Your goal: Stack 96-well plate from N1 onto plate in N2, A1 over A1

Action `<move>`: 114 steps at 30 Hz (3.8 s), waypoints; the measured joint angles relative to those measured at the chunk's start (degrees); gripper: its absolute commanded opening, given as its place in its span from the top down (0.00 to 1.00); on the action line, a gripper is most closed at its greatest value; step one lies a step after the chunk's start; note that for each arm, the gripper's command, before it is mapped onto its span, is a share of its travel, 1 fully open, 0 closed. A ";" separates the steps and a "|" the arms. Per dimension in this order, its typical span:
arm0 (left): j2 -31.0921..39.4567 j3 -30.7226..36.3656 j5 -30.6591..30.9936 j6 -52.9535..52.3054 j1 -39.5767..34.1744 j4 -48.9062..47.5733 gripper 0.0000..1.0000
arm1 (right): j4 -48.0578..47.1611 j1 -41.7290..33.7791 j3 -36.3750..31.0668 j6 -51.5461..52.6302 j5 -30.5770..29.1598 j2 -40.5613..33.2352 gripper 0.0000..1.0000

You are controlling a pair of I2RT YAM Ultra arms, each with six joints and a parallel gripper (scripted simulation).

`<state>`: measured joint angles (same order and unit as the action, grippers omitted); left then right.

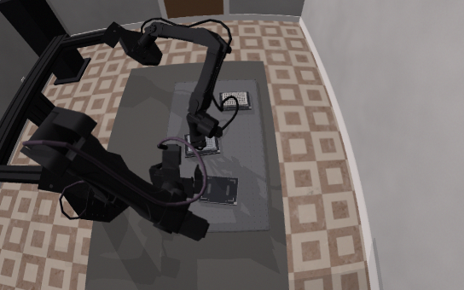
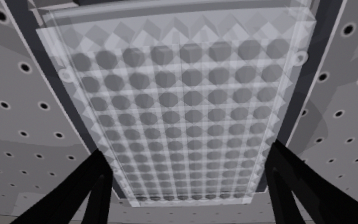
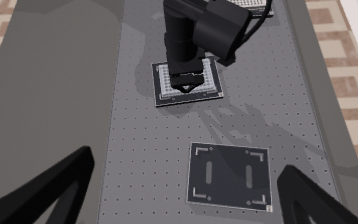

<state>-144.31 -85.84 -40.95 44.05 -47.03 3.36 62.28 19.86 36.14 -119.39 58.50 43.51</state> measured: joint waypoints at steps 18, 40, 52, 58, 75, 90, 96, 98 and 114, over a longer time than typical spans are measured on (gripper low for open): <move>6.62 3.06 -1.92 3.39 -3.63 4.48 0.22 | -0.17 0.00 0.00 0.09 -0.17 0.07 0.00; 32.92 17.59 8.26 -21.40 17.66 4.09 0.22 | -45.70 -14.32 0.04 28.94 -33.09 19.21 0.00; 38.21 18.23 13.22 -28.22 24.68 6.75 0.22 | -71.32 -43.89 -0.66 44.70 -53.02 34.69 0.00; 39.98 18.25 14.60 -30.58 27.23 7.63 0.22 | -82.18 -55.63 -1.36 51.87 -61.35 39.65 0.00; 41.27 18.25 16.65 -33.00 29.70 9.44 0.22 | -116.63 -88.11 -3.72 74.55 -87.97 56.26 0.00; 41.27 18.25 16.70 -33.00 29.70 9.53 0.22 | -131.58 -97.74 -3.74 79.97 -98.57 65.22 0.00; 41.24 18.14 16.70 -33.00 29.70 9.70 0.22 | -132.91 -97.74 -3.74 79.97 -98.97 65.22 0.00; 41.22 17.25 16.70 -33.00 29.70 10.80 0.22 | -133.09 -97.74 -3.74 79.97 -98.97 65.22 0.00; 37.77 13.22 17.75 -34.23 31.04 7.98 0.22 | -133.41 -97.74 -3.74 79.97 -99.27 65.22 0.00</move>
<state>-106.54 -72.62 -23.20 9.82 -15.99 11.33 -71.13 -77.89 32.40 -39.42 -40.77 108.73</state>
